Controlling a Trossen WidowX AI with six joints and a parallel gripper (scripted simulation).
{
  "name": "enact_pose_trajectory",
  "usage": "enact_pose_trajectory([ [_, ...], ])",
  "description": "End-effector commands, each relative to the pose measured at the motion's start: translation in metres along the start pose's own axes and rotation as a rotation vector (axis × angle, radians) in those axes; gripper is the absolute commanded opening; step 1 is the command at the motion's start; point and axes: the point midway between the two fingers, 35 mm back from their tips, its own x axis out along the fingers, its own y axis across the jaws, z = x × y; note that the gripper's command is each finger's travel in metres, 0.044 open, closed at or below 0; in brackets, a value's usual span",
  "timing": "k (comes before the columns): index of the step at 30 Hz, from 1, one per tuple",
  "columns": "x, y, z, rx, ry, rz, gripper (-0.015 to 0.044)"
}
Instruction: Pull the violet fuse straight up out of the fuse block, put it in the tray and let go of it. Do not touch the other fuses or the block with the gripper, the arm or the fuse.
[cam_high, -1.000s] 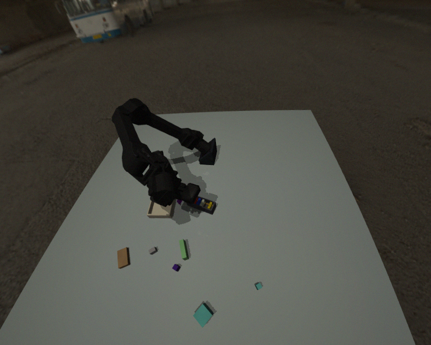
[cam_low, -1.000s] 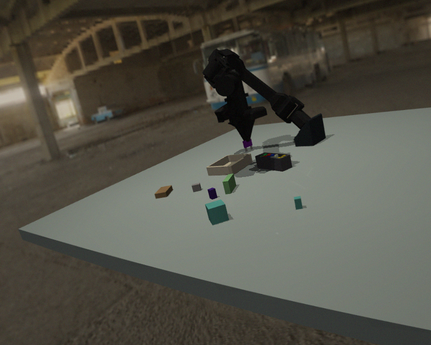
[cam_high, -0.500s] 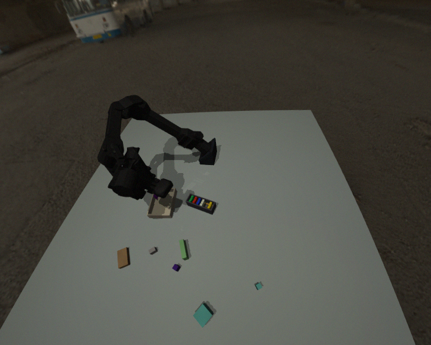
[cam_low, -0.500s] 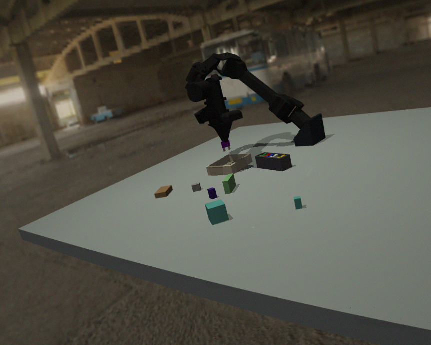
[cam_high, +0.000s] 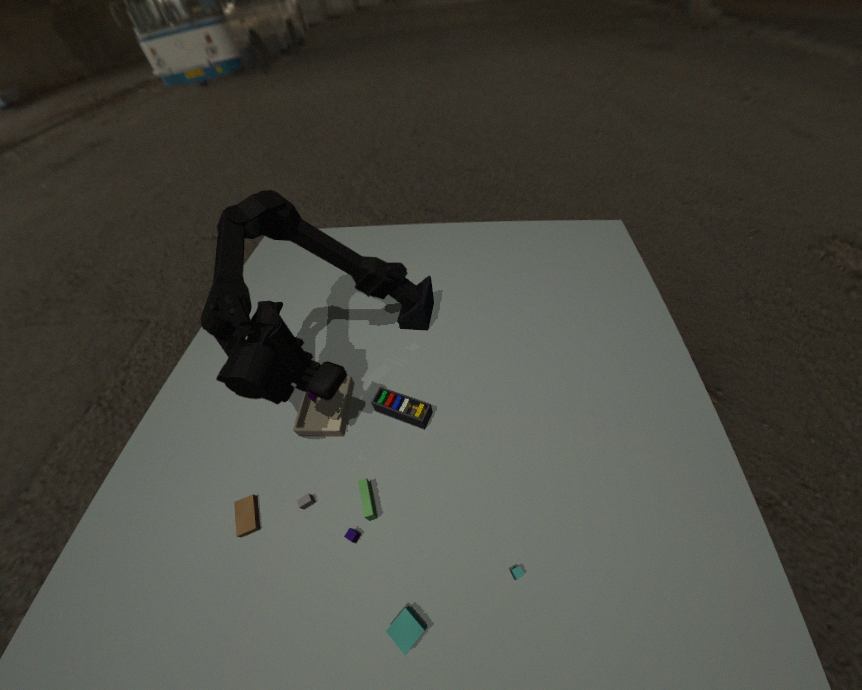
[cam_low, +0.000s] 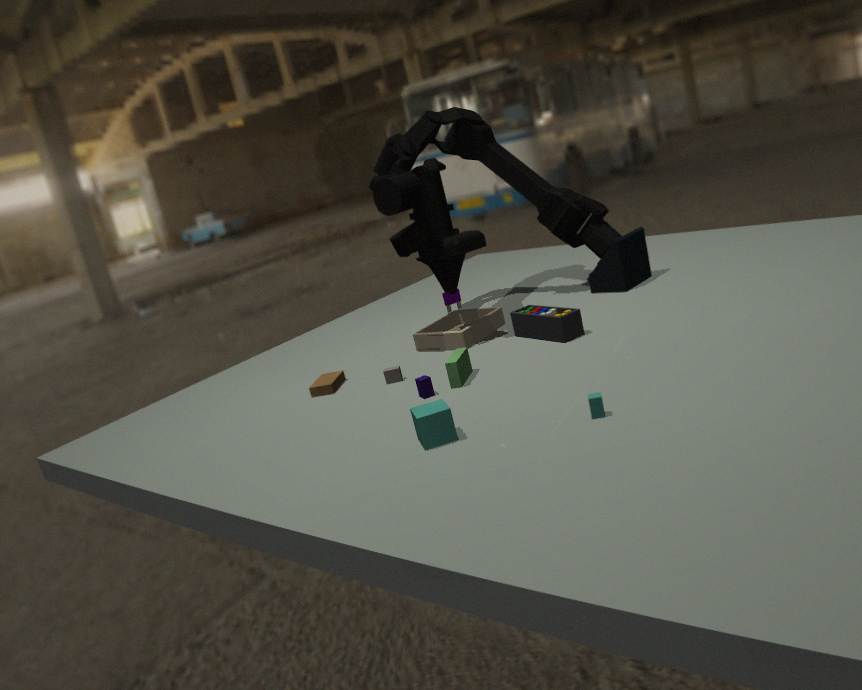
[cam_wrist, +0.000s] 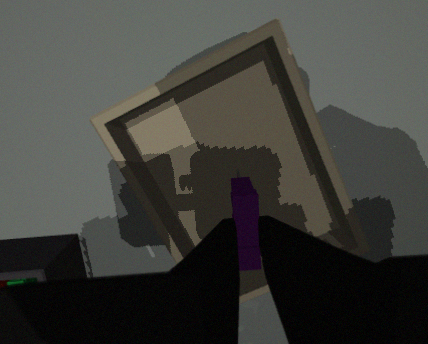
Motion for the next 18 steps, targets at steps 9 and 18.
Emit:
enact_pose_trajectory([
  [9,0.02,-0.001,-0.001,-0.005,-0.002,-0.005,0.0],
  [18,0.02,-0.001,-0.001,0.0,0.0,-0.002,0.0131],
])
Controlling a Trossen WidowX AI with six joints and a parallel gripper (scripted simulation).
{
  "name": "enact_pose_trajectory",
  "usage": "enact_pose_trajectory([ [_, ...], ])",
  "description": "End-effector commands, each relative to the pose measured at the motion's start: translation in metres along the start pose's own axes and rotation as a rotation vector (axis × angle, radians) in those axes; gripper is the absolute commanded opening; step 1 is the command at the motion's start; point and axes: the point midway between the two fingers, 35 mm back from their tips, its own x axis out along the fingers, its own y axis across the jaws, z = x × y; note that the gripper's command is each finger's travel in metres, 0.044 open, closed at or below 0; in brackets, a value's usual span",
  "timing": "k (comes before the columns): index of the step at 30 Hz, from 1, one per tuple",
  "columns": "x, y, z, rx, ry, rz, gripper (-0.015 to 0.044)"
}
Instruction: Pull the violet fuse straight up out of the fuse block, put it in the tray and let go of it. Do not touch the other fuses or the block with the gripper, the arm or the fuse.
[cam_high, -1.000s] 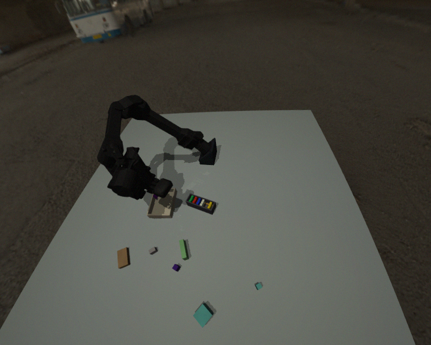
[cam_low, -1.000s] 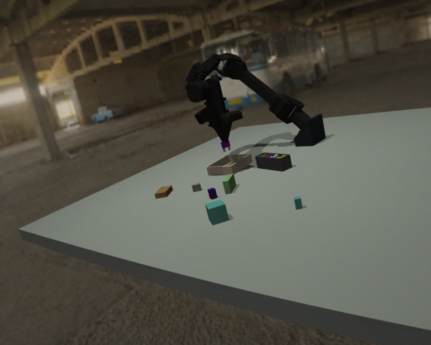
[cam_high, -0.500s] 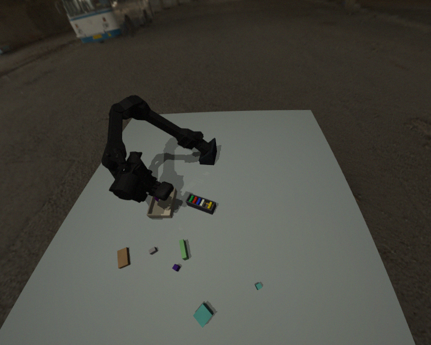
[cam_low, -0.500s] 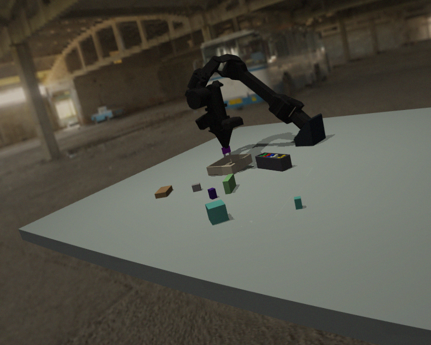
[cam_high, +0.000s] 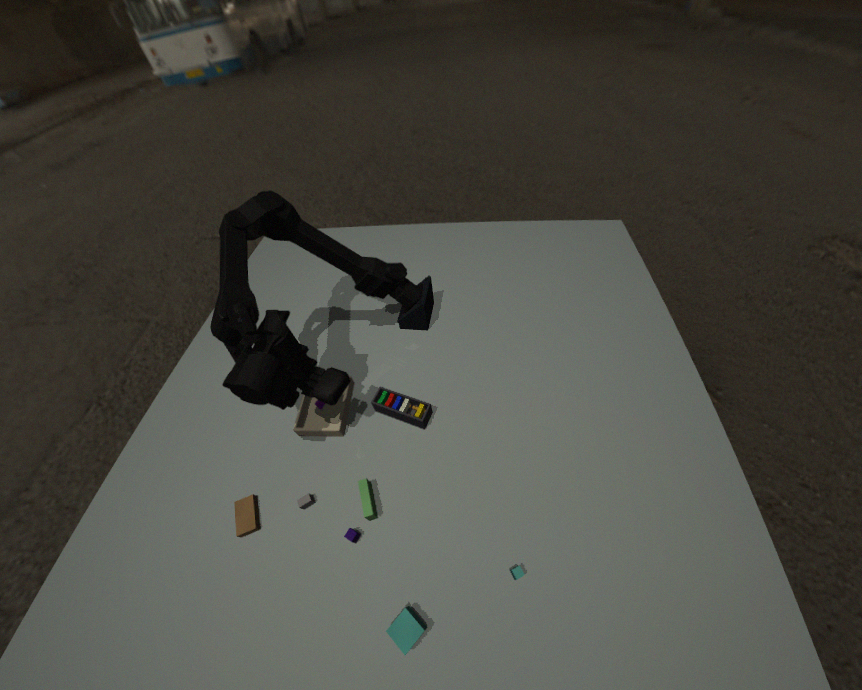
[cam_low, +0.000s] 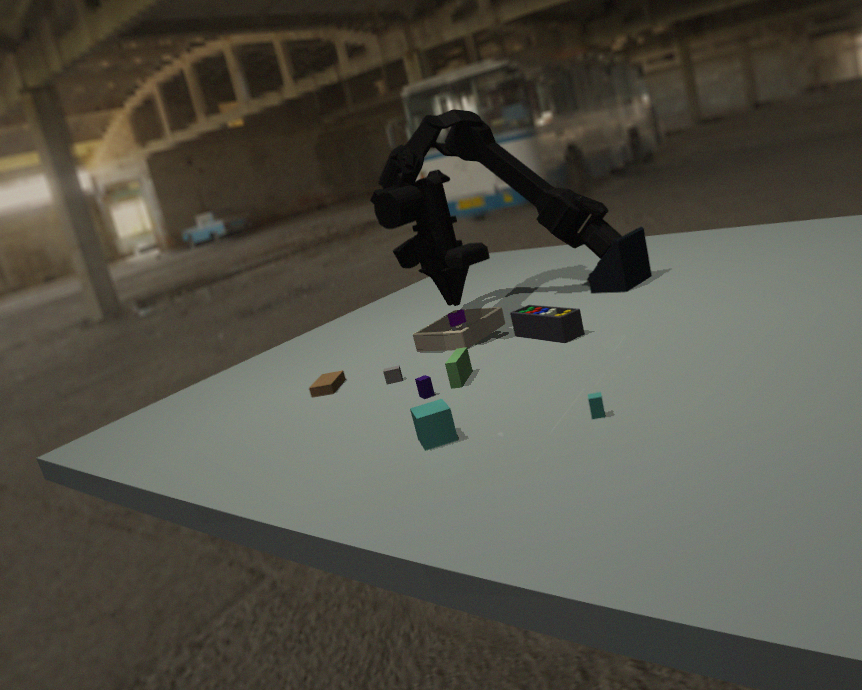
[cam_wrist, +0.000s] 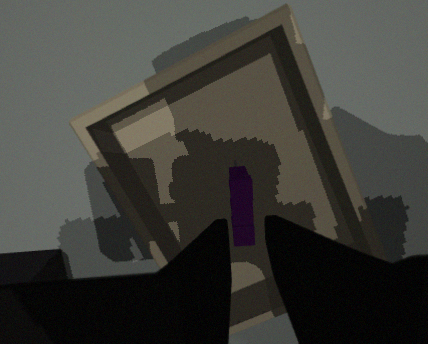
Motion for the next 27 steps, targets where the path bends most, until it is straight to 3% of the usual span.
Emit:
enact_pose_trajectory([
  [1,0.0,0.0,0.0,0.002,0.0,0.0,0.0157],
  [8,-0.002,0.0,0.0,0.001,0.0,0.0,0.033],
  [13,-0.037,0.0,0.0,-0.004,-0.001,-0.003,0.033],
  [27,-0.035,0.0,-0.001,-0.008,0.0,-0.006,0.033],
])
